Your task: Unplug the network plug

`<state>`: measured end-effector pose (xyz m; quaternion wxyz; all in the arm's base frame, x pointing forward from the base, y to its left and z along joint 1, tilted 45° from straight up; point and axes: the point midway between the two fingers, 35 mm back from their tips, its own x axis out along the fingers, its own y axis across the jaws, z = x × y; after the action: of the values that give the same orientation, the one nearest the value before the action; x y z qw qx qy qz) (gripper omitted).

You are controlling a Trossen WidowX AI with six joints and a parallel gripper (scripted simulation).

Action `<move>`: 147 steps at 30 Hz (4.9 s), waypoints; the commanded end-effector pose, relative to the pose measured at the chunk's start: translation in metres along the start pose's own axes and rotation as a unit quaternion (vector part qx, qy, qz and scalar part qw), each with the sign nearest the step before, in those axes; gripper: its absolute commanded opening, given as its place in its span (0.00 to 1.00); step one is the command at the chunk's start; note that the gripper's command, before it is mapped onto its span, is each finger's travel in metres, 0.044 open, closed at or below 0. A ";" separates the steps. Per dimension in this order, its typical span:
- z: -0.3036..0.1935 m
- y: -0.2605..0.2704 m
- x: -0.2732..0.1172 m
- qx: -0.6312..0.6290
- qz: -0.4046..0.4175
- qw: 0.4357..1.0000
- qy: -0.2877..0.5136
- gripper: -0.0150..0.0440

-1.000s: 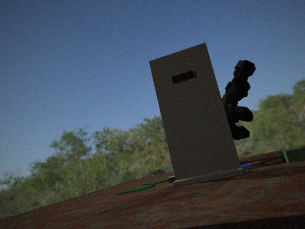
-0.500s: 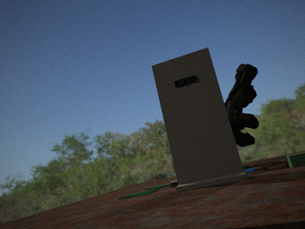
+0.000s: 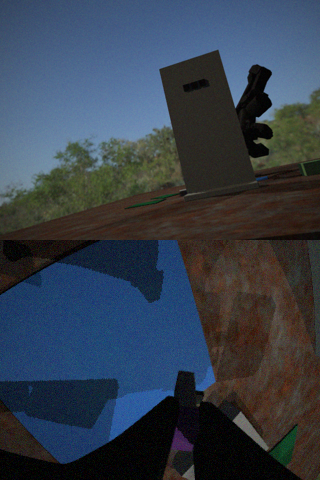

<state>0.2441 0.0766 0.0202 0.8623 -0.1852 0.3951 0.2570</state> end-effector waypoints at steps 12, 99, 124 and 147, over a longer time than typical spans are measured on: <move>-0.003 0.009 0.013 0.003 0.002 1.000 0.006 0.25; -0.002 0.025 0.010 0.002 0.002 1.000 0.003 0.52; -0.001 0.012 -0.007 0.002 0.002 1.000 0.006 0.52; -0.001 -0.004 -0.027 0.002 0.002 1.000 0.008 0.52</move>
<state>0.2296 0.0662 0.0357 0.8562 -0.1836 0.4097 0.2555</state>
